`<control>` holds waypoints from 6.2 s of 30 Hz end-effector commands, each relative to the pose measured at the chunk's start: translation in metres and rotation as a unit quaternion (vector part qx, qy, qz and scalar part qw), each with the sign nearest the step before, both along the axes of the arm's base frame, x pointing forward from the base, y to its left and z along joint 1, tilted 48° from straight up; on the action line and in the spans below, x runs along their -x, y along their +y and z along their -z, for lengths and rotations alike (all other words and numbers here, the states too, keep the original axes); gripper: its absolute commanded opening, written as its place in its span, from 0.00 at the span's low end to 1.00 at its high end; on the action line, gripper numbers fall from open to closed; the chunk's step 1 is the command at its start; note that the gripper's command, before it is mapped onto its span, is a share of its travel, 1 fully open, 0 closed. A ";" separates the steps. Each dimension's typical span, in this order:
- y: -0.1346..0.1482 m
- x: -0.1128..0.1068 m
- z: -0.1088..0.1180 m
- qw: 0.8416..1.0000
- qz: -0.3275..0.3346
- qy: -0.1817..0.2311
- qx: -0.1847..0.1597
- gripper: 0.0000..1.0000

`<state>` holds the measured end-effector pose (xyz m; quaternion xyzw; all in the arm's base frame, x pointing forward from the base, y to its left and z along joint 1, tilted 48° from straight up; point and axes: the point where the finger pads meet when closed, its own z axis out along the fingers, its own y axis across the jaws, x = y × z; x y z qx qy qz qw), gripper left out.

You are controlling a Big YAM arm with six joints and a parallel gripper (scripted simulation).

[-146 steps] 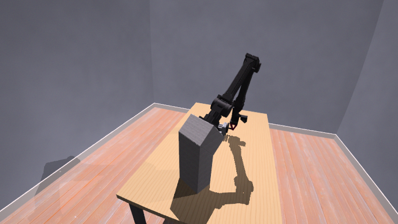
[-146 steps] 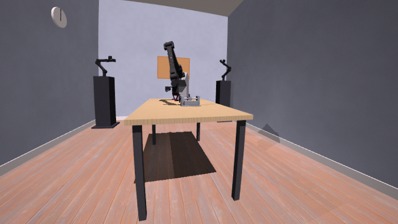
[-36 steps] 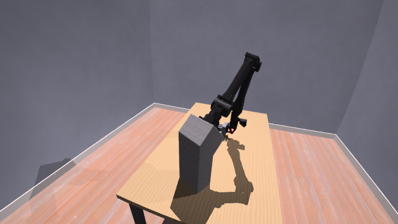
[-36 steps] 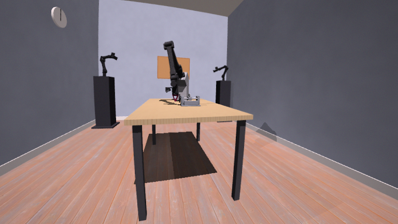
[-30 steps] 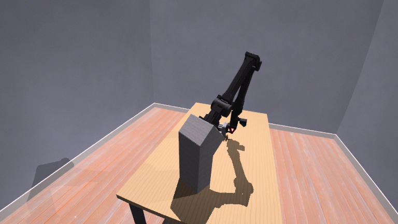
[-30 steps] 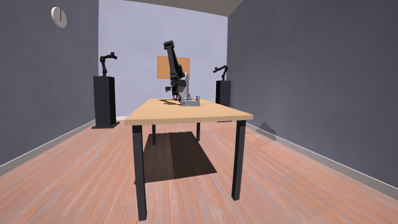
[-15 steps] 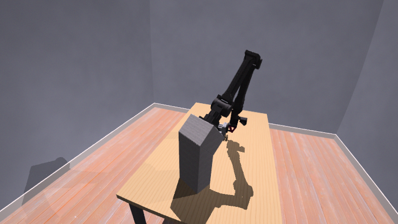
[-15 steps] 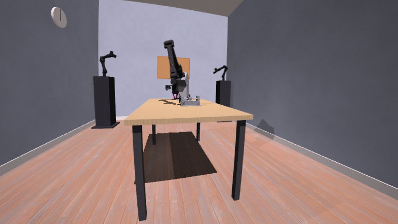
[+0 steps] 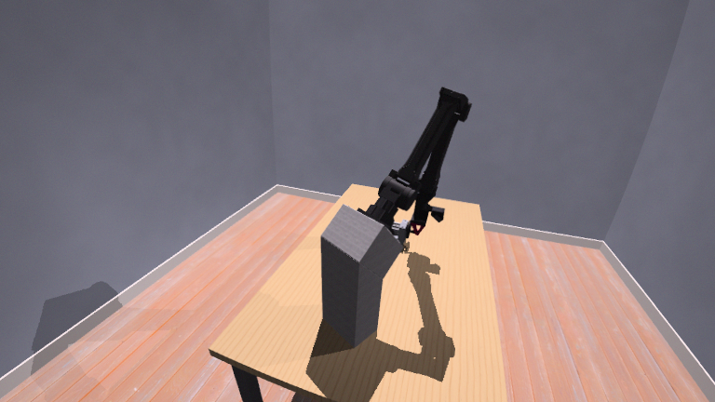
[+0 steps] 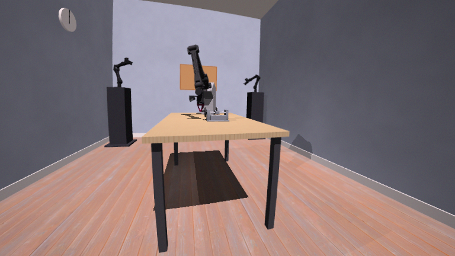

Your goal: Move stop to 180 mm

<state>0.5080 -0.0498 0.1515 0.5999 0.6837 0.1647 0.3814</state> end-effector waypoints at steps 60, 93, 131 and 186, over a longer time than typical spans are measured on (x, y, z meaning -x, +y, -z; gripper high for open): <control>0.022 -0.005 -0.073 1.000 -0.003 -0.020 -0.002 0.06; 0.021 -0.011 -0.073 1.000 -0.006 -0.028 0.000 0.06; 0.021 -0.011 -0.073 1.000 -0.006 -0.028 0.000 0.06; 0.004 0.000 -0.035 1.000 0.003 -0.009 0.002 0.06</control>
